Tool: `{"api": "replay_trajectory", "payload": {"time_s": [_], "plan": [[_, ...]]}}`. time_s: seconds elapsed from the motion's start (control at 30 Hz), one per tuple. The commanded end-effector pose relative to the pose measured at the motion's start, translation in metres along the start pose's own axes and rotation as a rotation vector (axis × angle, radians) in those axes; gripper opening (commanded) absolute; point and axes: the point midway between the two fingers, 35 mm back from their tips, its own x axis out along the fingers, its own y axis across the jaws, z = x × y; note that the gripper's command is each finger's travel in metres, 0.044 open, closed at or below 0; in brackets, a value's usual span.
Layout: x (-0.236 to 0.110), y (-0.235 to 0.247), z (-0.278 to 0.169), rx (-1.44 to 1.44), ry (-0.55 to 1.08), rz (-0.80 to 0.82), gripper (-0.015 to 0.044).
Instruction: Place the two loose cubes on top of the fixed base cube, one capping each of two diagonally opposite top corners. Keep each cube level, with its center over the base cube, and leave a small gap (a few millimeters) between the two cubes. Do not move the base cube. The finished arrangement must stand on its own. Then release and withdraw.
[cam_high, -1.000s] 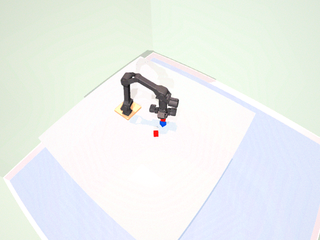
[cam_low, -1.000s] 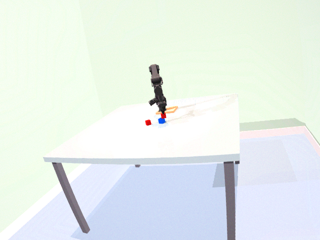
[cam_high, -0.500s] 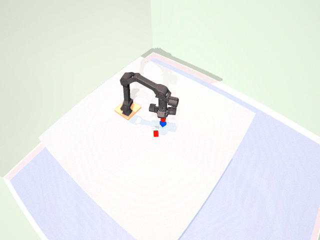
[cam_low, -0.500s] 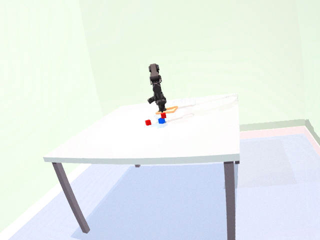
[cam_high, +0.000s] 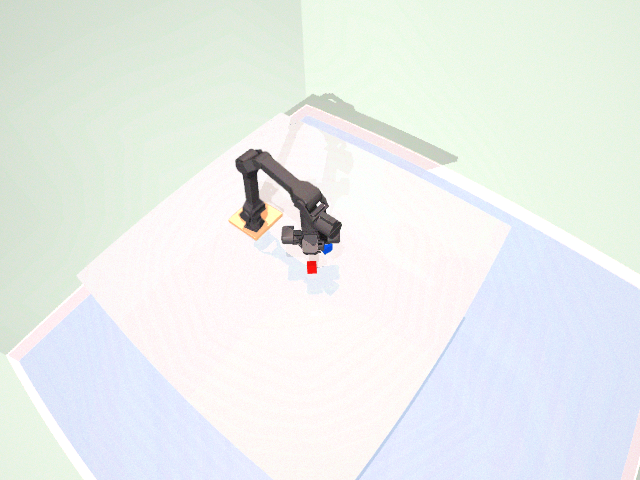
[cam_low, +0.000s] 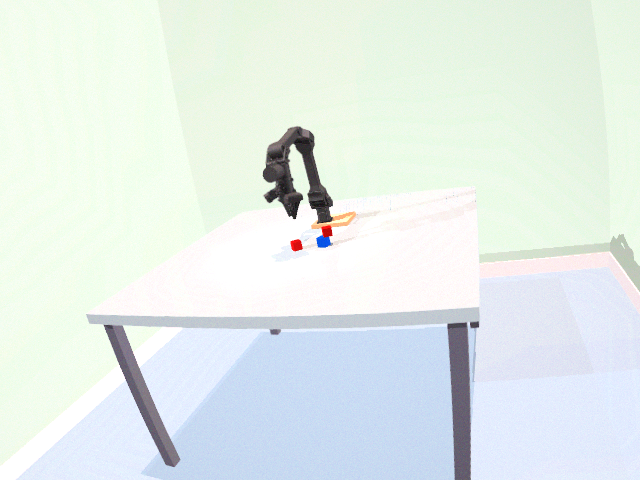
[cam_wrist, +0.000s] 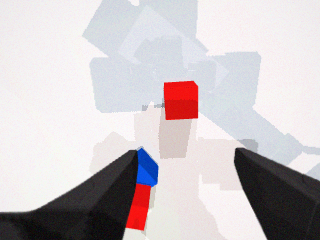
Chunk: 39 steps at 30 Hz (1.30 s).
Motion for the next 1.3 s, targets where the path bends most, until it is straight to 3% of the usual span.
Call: {"api": "replay_trajectory", "payload": {"time_s": [0.0,0.33,1.27], "plan": [[-0.004,-0.004,0.005,-0.029,-0.002,-0.002,0.0265],[0.057,-0.004,0.006,-0.029,-0.002,-0.002,0.0265],[0.1,-0.004,0.006,-0.029,-0.002,-0.002,0.0265]]}}
